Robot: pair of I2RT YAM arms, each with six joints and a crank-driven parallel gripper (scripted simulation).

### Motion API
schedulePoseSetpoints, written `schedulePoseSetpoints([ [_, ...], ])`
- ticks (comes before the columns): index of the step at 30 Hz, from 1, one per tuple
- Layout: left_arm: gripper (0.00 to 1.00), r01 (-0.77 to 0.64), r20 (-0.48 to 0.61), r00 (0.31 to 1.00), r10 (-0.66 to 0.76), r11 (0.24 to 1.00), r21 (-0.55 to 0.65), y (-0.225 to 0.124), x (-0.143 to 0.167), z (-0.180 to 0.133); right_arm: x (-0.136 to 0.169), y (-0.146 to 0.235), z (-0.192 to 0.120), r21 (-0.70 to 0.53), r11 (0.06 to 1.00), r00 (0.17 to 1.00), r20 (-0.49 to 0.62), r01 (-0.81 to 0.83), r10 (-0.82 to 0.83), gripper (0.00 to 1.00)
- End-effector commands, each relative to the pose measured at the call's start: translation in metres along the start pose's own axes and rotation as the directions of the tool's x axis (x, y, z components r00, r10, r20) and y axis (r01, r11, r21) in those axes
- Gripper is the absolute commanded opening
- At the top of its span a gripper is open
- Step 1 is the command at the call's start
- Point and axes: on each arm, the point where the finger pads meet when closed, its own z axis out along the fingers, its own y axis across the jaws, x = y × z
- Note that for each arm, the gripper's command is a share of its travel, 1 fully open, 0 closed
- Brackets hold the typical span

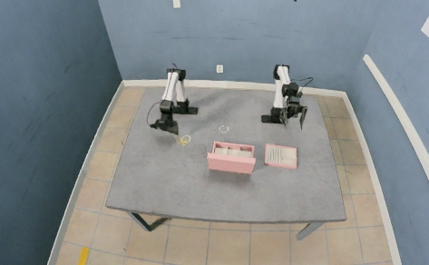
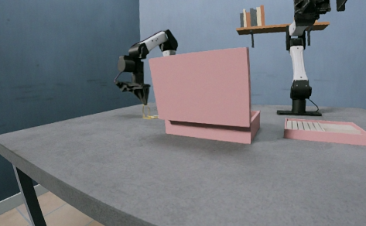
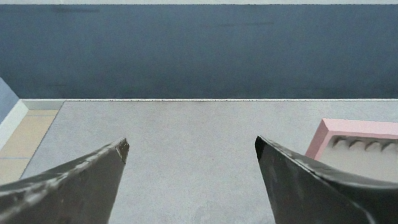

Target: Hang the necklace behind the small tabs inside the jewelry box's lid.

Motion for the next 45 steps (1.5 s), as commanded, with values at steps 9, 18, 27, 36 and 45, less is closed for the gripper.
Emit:
schedulePoseSetpoints([
  [9,1.00,-0.004,0.023,1.000,0.005,1.000,-0.010,0.003,-0.009,-0.004,-0.008,0.006,-0.015,-0.108,0.982,0.987,0.061,0.157,-0.151,0.00],
  [18,1.00,-0.004,0.023,1.000,0.005,1.000,-0.010,0.003,-0.009,-0.004,-0.007,0.003,-0.018,-0.138,0.947,0.955,0.109,0.290,-0.277,0.00],
  [27,1.00,-0.004,0.023,1.000,0.005,1.000,-0.010,0.003,-0.009,-0.004,-0.012,0.001,-0.021,-0.151,0.918,0.927,0.150,0.366,-0.344,0.00],
  [36,1.00,-0.004,0.023,1.000,0.005,1.000,-0.010,0.003,-0.009,-0.004,-0.016,0.000,-0.025,-0.163,0.861,0.870,0.212,0.481,-0.446,0.00],
  [45,1.00,-0.004,0.023,1.000,0.005,1.000,-0.010,0.003,-0.009,-0.004,-0.015,0.000,-0.029,-0.164,0.809,0.816,0.257,0.564,-0.517,0.00],
])
